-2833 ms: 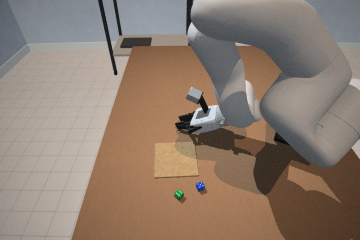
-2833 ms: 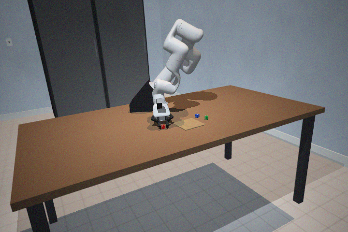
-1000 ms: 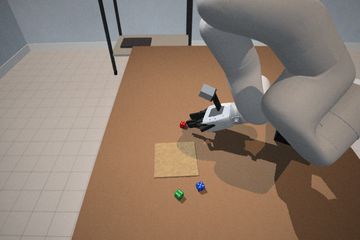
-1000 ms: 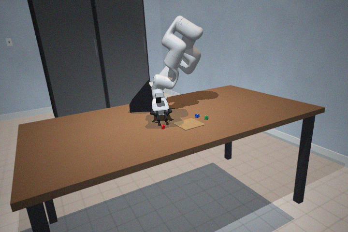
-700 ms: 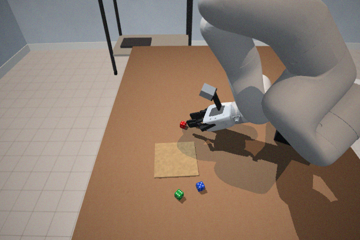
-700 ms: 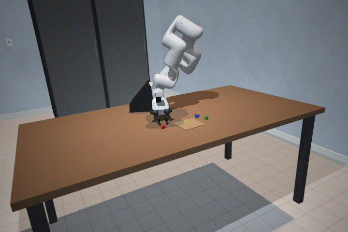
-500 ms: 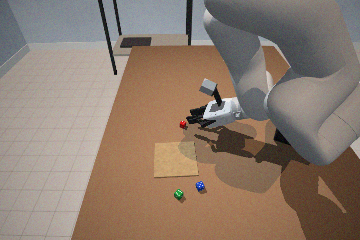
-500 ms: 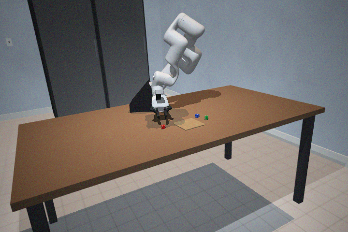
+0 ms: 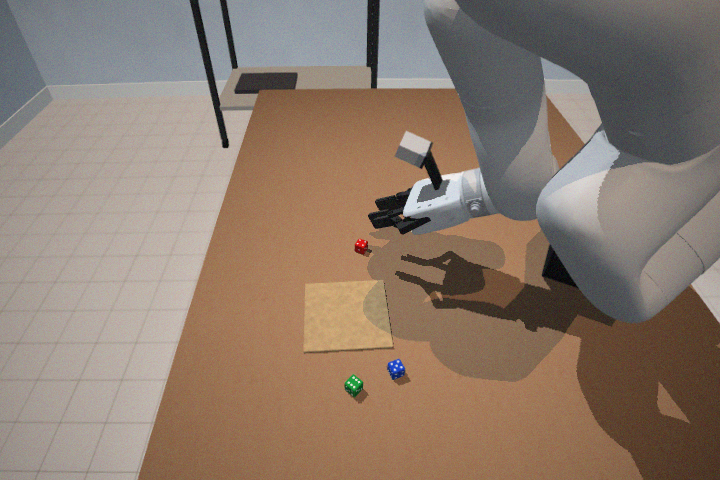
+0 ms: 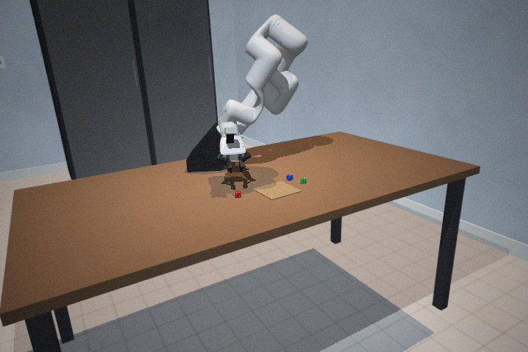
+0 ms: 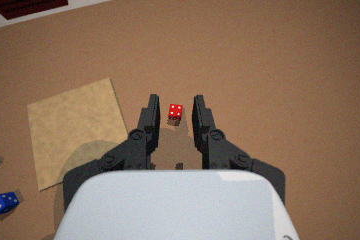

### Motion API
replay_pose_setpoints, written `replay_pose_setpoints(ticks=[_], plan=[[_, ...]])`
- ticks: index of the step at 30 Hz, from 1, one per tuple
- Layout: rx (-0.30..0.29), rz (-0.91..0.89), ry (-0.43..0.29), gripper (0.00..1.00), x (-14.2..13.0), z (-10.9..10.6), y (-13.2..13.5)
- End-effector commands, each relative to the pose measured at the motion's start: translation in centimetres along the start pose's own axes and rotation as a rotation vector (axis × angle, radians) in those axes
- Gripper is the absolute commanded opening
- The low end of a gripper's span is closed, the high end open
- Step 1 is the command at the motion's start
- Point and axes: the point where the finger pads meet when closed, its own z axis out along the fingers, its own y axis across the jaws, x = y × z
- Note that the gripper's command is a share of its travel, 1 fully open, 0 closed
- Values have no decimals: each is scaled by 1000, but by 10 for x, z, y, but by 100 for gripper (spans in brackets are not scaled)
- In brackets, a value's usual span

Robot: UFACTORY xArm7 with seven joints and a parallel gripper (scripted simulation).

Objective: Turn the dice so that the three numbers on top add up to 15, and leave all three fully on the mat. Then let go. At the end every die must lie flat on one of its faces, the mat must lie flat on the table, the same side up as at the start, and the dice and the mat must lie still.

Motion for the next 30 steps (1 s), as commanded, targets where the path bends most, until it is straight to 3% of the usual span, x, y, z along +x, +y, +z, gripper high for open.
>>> replay_pose_setpoints(ticks=[1,9,11,15,20,22,25,27,30], plan=[[-1,-1,0,36,1,0,1],[5,2,-71,36,4,3,0],[0,0,-124,36,7,4,0],[4,3,-296,36,16,10,0],[0,1,-416,36,23,13,0],[3,3,-502,36,27,16,0],[1,1,-523,36,28,17,0],[-10,-6,-626,36,34,21,2],[-7,-5,-716,36,39,24,1]])
